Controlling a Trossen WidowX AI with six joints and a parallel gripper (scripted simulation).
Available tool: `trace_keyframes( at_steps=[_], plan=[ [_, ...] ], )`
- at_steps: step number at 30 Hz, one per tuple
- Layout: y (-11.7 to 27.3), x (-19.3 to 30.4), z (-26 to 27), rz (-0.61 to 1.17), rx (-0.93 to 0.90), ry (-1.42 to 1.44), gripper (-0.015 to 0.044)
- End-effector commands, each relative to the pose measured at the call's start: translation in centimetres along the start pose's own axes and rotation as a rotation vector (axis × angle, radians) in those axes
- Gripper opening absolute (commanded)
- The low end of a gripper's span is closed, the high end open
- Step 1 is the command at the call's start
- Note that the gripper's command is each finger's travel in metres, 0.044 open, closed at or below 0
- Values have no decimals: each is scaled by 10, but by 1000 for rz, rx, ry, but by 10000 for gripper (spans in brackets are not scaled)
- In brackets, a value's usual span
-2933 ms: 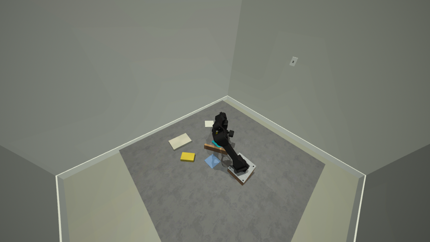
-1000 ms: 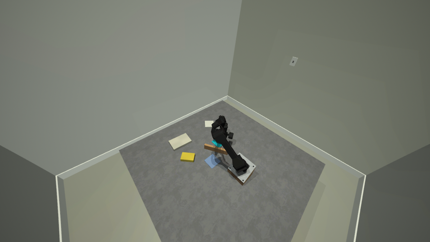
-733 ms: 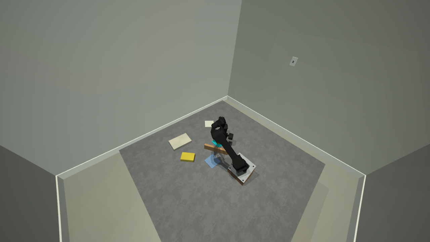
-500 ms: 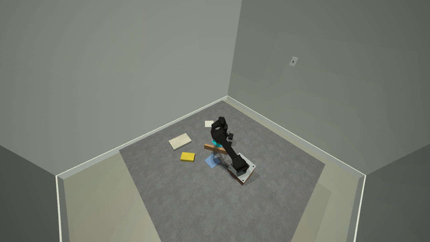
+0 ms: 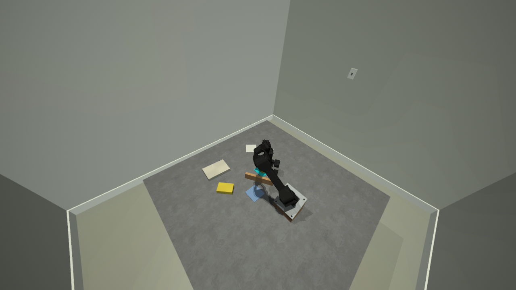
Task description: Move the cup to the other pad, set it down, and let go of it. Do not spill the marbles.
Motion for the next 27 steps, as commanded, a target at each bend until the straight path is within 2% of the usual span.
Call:
trace_keyframes(
  at_steps=[1,27],
  plan=[
    [0,0,0,-1,0,1,147],
    [45,0,-1,2,0,-4,147]
  ],
)
Point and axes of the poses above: the point midway between the two fingers, 35 mm back from their tips, its own y axis back along the fingers, its own z axis across the jaws, x = y × z, the point moved 5 cm from there along y, back along the fingers, and after that the axes turned 5 degrees about -y, right-handed, at the moved point
